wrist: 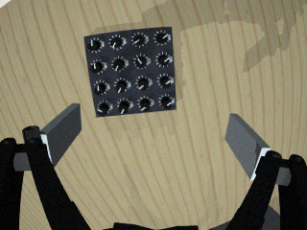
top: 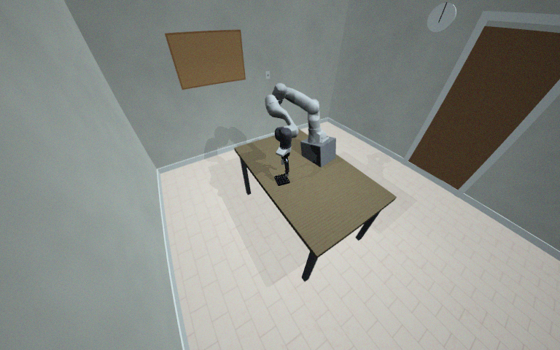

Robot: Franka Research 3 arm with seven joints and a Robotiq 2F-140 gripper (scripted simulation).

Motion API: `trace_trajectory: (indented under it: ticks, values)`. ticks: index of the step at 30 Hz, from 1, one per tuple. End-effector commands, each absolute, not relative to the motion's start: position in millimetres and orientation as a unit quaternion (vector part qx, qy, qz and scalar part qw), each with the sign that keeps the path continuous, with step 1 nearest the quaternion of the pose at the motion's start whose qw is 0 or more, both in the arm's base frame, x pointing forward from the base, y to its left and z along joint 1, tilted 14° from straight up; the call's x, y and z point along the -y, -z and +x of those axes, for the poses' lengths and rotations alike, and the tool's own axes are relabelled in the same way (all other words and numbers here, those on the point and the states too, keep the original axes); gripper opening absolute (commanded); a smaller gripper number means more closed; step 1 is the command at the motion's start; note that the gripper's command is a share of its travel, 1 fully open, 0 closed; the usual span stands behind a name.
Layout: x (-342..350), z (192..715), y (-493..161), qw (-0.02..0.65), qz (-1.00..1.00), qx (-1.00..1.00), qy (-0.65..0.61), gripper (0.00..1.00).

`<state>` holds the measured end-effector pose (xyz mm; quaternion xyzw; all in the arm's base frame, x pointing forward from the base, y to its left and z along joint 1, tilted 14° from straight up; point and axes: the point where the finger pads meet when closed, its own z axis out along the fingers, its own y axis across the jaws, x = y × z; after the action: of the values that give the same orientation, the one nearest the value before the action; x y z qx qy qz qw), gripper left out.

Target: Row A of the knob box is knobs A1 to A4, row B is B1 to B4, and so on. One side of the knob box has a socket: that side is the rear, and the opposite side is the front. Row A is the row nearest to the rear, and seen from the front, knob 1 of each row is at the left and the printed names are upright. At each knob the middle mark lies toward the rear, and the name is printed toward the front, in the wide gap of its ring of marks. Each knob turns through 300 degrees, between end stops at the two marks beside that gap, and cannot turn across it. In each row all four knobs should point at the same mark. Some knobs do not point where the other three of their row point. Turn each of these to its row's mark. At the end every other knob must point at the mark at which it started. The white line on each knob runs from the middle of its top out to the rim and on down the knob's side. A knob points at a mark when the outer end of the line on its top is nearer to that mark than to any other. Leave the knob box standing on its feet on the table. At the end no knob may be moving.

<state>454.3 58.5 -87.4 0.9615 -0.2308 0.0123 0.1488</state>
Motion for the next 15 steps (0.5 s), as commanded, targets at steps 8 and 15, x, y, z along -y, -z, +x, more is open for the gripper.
trace_trajectory:
  ticks: [8, 15]
  values:
    - [-63.6, 464.7, 91.8, 0.133, 0.969, 0.209, -0.021, 1.00]
    - [-69.3, 472.6, 96.8, 0.118, 0.974, 0.193, -0.028, 1.00]
